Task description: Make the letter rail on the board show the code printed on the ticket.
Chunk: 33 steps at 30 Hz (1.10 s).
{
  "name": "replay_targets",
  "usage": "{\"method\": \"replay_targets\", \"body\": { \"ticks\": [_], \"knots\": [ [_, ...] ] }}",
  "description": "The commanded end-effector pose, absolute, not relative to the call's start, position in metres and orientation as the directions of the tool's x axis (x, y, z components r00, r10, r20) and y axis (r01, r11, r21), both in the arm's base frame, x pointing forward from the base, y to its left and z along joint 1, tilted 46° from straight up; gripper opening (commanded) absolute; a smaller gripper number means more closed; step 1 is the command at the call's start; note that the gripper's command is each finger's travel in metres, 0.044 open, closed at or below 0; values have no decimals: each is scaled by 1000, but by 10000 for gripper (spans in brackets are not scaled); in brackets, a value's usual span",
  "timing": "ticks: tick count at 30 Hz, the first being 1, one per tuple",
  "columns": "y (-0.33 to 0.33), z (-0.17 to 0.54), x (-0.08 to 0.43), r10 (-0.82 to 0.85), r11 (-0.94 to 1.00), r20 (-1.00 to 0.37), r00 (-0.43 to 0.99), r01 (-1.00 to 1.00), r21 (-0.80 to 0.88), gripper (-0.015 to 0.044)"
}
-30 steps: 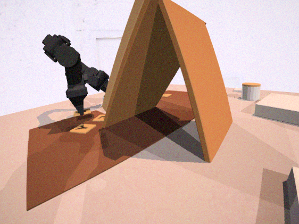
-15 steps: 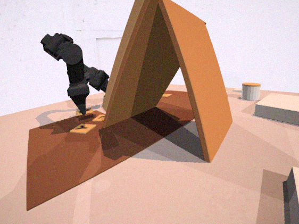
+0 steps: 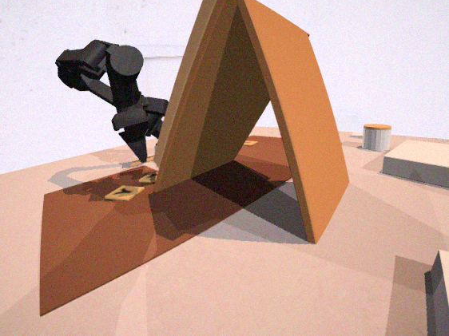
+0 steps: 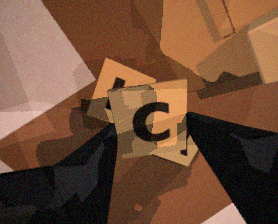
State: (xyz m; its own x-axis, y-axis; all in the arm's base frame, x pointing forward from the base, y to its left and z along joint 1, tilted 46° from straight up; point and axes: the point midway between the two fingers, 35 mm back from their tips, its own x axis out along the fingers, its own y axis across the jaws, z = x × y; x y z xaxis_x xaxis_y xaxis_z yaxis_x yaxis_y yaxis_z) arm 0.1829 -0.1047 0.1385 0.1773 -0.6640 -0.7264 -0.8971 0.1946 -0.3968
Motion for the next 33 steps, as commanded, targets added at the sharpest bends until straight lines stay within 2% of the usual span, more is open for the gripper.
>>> {"method": "replay_targets", "body": {
  "ticks": [1,5,19,33],
  "knots": [
    [-94,147,196,-639,205,-729,246,-859,-470,0],
    [-86,150,202,-624,211,-727,286,-834,-509,0],
    [-28,132,237,-501,45,-786,363,-896,-442,0],
    [27,122,267,-448,92,-758,474,-819,-567,0]
  ]
}}
